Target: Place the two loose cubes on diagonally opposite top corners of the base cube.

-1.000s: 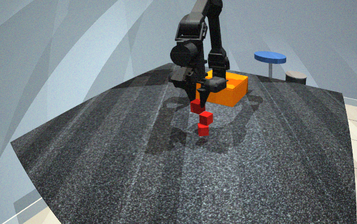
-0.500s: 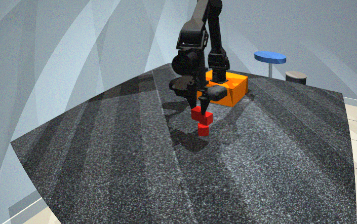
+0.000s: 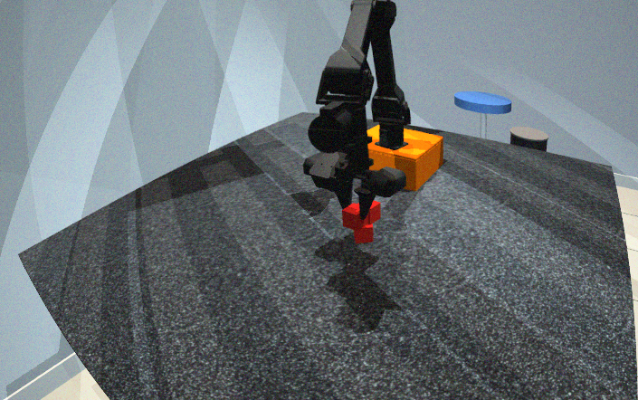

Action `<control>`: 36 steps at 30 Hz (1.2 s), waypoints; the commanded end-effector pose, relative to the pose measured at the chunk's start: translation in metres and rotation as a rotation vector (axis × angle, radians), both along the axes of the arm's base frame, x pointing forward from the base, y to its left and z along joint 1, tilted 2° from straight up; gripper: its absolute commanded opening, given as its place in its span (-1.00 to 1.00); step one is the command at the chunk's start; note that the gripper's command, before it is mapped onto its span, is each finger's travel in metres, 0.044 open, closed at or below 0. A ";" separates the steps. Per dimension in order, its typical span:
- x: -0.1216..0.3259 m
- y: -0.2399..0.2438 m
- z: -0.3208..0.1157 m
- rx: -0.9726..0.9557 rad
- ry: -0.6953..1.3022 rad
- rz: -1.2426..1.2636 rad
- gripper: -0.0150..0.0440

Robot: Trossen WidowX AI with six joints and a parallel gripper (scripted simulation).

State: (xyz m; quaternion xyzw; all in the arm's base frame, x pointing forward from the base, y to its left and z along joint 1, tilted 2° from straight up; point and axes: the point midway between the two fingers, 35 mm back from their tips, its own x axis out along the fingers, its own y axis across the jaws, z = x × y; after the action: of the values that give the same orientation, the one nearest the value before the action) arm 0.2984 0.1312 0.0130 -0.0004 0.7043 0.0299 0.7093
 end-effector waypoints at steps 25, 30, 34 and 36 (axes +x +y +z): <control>-0.001 0.000 -0.006 0.002 0.003 -0.003 0.04; -0.001 0.000 -0.006 0.002 0.003 -0.003 0.20; -0.001 0.000 0.000 0.000 0.002 -0.001 0.20; -0.001 -0.001 0.003 -0.001 0.002 -0.001 0.20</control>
State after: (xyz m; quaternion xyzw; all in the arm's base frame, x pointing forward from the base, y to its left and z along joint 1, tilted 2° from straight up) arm 0.2954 0.1302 0.0090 -0.0016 0.7083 0.0281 0.7054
